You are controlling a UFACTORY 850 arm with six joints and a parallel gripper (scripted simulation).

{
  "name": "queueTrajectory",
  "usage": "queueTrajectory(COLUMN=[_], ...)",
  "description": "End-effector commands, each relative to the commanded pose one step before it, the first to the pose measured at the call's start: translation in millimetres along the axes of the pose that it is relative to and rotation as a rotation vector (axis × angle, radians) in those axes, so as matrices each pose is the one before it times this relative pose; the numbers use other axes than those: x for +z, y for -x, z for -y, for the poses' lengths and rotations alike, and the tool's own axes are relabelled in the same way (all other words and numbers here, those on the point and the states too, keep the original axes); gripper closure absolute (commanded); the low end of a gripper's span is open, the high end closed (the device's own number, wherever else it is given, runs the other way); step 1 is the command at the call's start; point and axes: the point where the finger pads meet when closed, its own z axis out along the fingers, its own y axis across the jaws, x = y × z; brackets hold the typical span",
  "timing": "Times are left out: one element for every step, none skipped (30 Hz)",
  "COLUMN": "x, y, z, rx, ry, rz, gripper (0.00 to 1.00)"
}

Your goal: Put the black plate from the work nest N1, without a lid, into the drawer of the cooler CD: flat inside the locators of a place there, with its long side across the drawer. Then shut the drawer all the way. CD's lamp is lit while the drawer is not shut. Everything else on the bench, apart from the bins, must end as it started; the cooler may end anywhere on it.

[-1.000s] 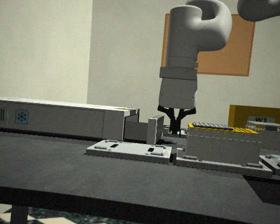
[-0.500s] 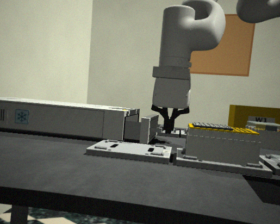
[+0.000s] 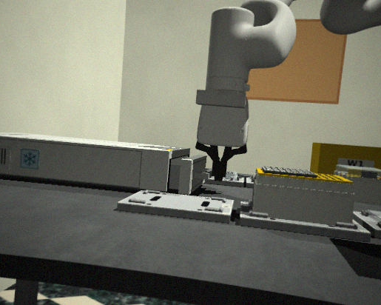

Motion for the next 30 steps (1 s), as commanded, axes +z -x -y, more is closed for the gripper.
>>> queueTrajectory(x=[-0.91, 0.0, 0.0, 0.0, 0.0, 0.0, 0.0, 0.0, 0.0, 0.0, 0.0, 0.0, 0.0, 0.0, 0.0, 0.0, 0.0, -0.05, 0.0, 0.0, 0.0, 0.0, 0.0, 0.0, 0.0, 0.0, 0.0, 0.0, 0.0, 0.0], y=[-0.07, 0.0, 0.0, 0.0, 0.0, 0.0, 0.0, 0.0, 0.0, 0.0, 0.0, 0.0, 0.0, 0.0, 0.0, 0.0, 0.0, 0.03, -0.01, -0.01, 0.0, 0.0, 0.0, 0.0, 0.0, 0.0, 0.0, 0.0, 0.0, 0.0], z=[-6.69, -0.01, -0.01, 0.0, 0.0, -1.67, -1.66, -1.66, -1.66, -1.66, -1.67, -1.67, -1.67, -1.67, -1.67, -1.67, -1.67, 4.97, 1.65, 1.65, 0.0, 0.0, 1.68, 1.66, 1.66, 1.67, 1.67, 1.67, 1.67, 1.67], rx=[0.00047, 0.0, 0.0, 0.0, 0.0, 0.0, 0.0, 0.0, 0.0, 0.0, 0.0, 0.0, 0.0, 0.0, 0.0, 0.0, 0.0, 0.00015, -0.00016, 0.0, 0.0, 0.0, 0.0, 0.0, 0.0, 0.0, 0.0, 0.0, 0.0, 0.0], ry=[0.00125, 0.0, 0.0, 0.0, 0.0, 0.0, 0.00001, 0.00001, 0.0, 0.0, 0.0, 0.0, 0.0, 0.0, 0.0, 0.0, 0.0, 0.00064, -0.00068, -0.00001, 0.0, 0.0, 0.0, -0.00001, 0.0, 0.0, 0.0, 0.0, 0.0, 0.0], rz=[-0.00033, 0.0, 0.0, 0.0, 0.0, 0.0, 0.0, 0.0, 0.0, 0.0, 0.0, 0.0, 0.0, 0.0, 0.0, 0.0, 0.0, -0.00027, 0.00027, 0.0, 0.0, 0.0, 0.0, 0.0, 0.0, 0.0, 0.0, 0.0, 0.0, 0.0], gripper=[1.0, 1.0, 1.0, 1.0, 1.0, 1.0, 1.0, 1.0, 1.0, 1.0, 1.0, 1.0, 1.0, 1.0, 1.0, 1.0, 1.0, 1.0, 1.0, 1.0, 1.0, 1.0, 1.0, 1.0, 1.0, 1.0, 1.0, 1.0, 1.0, 1.0])
